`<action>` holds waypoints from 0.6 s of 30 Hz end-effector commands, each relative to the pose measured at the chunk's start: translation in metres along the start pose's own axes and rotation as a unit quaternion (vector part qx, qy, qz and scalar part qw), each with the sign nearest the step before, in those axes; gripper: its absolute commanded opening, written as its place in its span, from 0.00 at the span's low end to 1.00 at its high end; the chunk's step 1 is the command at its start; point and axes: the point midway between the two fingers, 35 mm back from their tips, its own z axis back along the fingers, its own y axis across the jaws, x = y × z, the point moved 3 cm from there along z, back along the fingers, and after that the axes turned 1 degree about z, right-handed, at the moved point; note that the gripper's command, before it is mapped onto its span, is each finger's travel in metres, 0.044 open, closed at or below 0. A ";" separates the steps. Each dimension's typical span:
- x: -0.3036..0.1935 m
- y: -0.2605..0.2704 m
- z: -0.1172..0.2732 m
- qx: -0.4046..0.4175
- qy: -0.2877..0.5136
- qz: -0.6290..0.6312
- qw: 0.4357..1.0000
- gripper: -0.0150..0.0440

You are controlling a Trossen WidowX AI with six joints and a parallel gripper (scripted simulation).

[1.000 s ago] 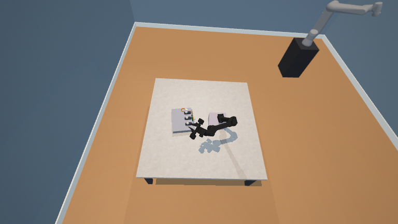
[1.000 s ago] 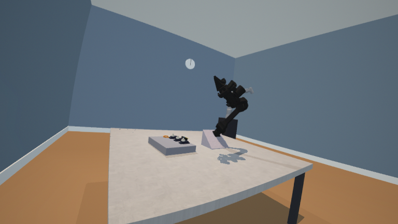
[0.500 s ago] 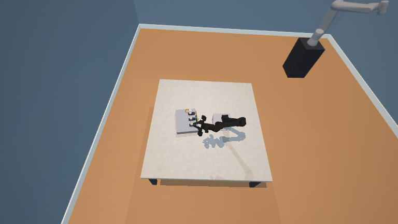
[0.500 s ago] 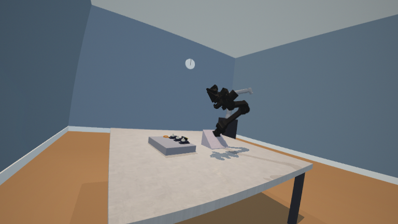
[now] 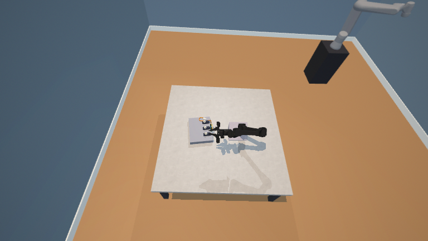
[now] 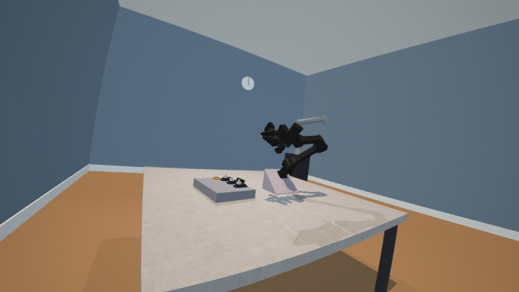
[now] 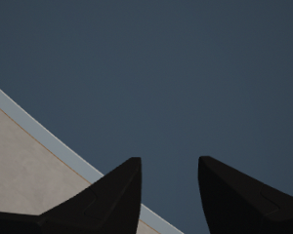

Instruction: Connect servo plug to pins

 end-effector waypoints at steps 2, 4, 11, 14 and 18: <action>-0.019 -0.005 -0.023 0.011 0.068 -0.003 0.998 0.45; -0.028 -0.008 -0.034 0.014 0.100 -0.004 0.995 0.45; -0.063 -0.021 -0.069 0.026 0.211 -0.015 0.977 0.45; -0.081 -0.027 -0.082 0.031 0.257 -0.024 0.966 0.45; -0.105 -0.036 -0.097 0.039 0.316 -0.041 0.947 0.45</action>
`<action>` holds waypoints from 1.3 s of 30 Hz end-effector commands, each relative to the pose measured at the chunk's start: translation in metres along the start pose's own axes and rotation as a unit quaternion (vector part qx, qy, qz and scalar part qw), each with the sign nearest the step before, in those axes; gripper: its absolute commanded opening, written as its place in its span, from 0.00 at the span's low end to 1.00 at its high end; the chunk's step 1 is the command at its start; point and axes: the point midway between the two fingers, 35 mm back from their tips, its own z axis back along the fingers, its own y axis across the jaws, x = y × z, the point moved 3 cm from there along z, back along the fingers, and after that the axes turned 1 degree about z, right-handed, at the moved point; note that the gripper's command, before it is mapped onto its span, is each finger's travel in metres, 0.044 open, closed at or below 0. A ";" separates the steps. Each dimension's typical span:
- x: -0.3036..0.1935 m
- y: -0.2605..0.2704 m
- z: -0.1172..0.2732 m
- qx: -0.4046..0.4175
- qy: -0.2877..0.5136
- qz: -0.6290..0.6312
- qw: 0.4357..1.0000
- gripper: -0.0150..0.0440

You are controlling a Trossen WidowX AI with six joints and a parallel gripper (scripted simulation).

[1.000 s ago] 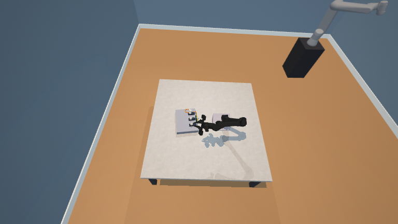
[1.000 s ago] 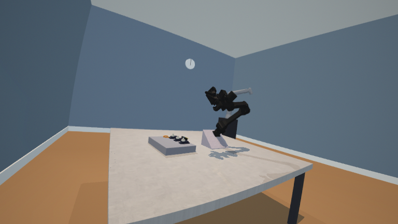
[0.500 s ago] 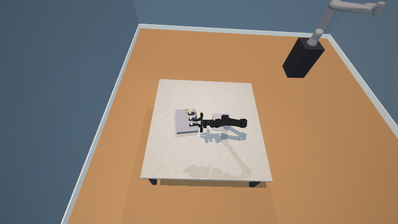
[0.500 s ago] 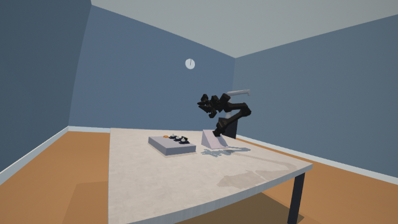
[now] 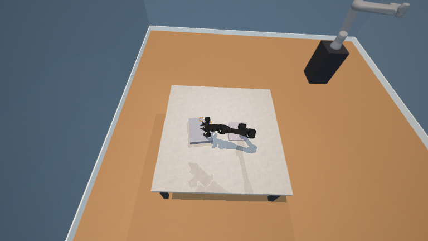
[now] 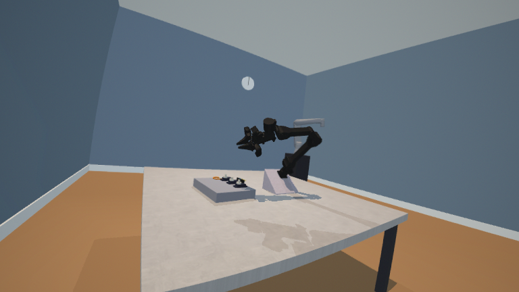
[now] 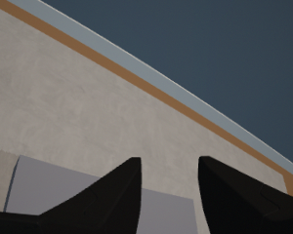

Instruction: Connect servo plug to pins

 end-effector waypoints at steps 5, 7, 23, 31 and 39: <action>-0.030 -0.025 -0.048 0.024 0.125 -0.038 0.991 0.45; -0.039 -0.031 -0.058 0.031 0.154 -0.050 0.986 0.45; -0.126 -0.080 -0.122 0.090 0.360 -0.180 0.911 0.45; -0.177 -0.101 -0.140 0.123 0.441 -0.262 0.849 0.45; -0.227 -0.116 -0.151 0.154 0.503 -0.347 0.777 0.45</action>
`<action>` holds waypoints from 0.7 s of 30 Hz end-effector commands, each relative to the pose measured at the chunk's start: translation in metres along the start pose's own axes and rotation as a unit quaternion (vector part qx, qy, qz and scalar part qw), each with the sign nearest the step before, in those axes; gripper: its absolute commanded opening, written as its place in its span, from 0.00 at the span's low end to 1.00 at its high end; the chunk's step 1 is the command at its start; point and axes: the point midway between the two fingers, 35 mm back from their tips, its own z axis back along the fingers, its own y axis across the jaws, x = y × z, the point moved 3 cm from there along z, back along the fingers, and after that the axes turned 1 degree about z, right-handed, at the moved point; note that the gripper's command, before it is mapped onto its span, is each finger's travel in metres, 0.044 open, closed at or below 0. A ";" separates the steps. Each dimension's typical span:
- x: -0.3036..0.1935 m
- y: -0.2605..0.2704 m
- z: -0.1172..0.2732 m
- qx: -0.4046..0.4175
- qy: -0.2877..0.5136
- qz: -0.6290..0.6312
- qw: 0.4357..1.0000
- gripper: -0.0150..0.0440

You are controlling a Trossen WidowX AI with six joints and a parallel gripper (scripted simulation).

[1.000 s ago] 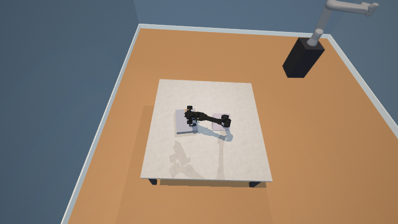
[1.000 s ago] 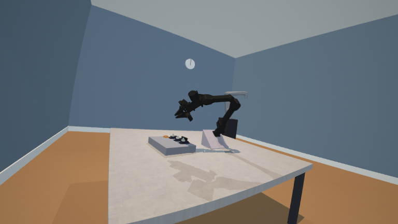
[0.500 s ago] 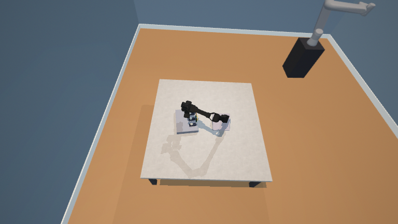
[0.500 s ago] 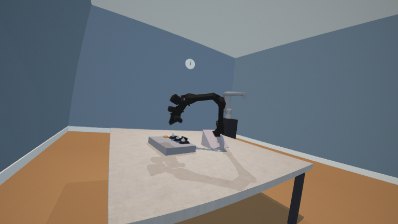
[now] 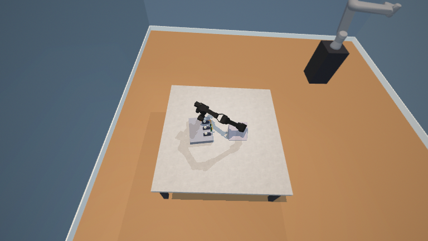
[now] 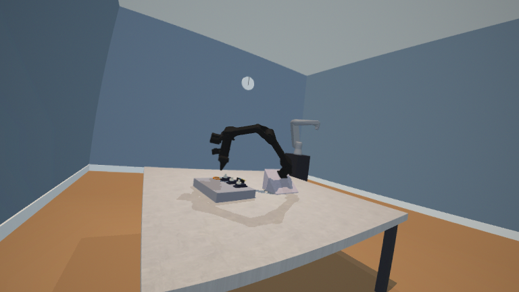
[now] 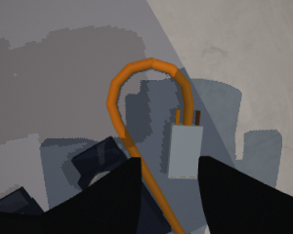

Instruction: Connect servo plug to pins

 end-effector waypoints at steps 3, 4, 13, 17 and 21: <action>-0.003 -0.020 -0.015 0.031 0.039 -0.040 0.998 0.45; -0.003 -0.020 -0.015 0.031 0.039 -0.040 0.998 0.45; -0.004 -0.018 -0.040 0.032 0.039 -0.040 0.998 0.45; -0.004 -0.018 -0.040 0.032 0.039 -0.040 0.998 0.45; -0.005 -0.018 -0.044 0.032 0.039 -0.040 0.998 0.45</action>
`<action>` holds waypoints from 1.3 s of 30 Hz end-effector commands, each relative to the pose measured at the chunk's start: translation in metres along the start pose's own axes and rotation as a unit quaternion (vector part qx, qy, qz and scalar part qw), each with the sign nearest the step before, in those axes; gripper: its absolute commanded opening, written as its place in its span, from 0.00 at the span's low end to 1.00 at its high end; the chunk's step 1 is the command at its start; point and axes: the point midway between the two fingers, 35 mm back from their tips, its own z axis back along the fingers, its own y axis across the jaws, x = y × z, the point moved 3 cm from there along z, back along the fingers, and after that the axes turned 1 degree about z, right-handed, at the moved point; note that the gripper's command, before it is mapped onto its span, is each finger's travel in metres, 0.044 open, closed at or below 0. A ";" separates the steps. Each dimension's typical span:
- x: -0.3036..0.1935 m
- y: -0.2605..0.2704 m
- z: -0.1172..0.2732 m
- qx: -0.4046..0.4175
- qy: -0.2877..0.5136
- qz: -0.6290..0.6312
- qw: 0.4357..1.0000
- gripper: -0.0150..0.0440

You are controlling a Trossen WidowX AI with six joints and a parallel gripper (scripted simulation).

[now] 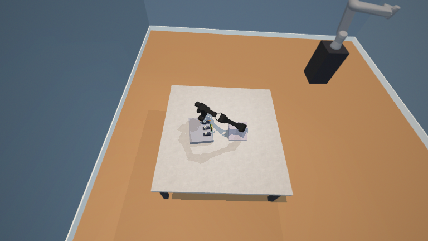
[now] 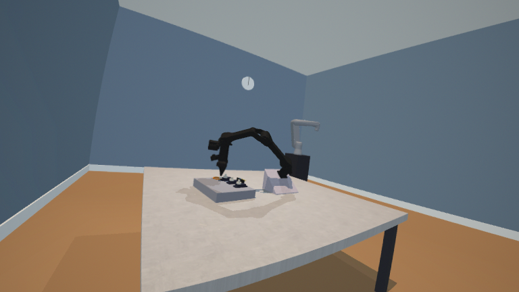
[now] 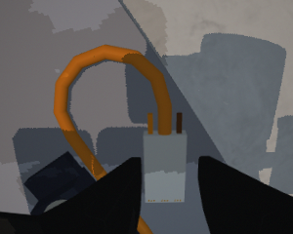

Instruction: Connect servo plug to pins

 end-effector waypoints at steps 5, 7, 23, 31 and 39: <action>0.000 0.001 -0.012 0.003 0.000 -0.002 1.000 0.45; 0.000 0.001 -0.014 0.003 0.000 -0.002 1.000 0.45; 0.001 0.001 0.004 0.003 0.000 -0.002 1.000 0.25; 0.000 0.000 0.043 0.002 0.000 -0.002 1.000 0.25; -0.009 0.003 0.046 0.002 0.001 -0.078 0.997 0.25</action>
